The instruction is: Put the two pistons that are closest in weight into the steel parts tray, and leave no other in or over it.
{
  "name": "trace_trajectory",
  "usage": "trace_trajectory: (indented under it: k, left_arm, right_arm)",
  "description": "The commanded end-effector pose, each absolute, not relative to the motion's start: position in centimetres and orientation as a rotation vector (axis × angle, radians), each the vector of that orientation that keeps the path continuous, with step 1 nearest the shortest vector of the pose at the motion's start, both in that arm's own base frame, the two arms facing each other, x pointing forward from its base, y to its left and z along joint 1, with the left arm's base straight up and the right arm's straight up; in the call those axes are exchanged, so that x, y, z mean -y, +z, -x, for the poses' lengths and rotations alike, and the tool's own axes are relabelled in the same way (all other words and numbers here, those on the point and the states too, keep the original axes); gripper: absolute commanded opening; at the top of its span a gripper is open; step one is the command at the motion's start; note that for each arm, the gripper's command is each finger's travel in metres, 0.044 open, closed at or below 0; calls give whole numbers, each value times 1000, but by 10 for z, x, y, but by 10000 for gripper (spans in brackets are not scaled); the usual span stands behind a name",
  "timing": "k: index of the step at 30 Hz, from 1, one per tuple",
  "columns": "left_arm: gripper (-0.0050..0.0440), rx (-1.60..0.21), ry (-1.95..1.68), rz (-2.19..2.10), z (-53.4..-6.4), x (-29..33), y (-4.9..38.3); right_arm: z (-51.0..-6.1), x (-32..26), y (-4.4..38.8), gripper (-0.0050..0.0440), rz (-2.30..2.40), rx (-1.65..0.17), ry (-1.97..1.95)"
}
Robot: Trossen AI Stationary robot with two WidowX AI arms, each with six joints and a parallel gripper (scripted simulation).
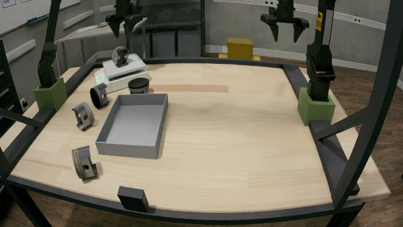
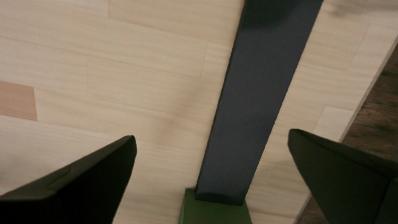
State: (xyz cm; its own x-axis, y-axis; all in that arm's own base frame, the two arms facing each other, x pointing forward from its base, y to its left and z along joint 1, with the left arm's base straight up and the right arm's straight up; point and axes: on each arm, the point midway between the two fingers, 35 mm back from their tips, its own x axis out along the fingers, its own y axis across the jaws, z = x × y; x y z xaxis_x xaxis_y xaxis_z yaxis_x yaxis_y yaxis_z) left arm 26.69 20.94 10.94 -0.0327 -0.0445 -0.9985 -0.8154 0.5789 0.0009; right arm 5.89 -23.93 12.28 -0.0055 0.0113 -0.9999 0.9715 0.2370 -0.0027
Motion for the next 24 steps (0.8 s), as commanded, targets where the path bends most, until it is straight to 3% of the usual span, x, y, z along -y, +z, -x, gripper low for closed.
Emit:
trace_trajectory:
  k: [1, 11, 24]
  left_arm:
    - [378, -1467, 647, 656, -268, -208, 120]
    - [378, -1478, 511, 497, -268, -208, 119]
    - [378, -1437, 502, 475, -222, -172, 111]
  right_arm:
    - [-61, 244, 131, 400, -1013, -1299, -1034]
    - [-61, 244, 131, 400, -1013, -1299, -1034]
    - [-61, 244, 131, 400, -1013, -1299, -1034]
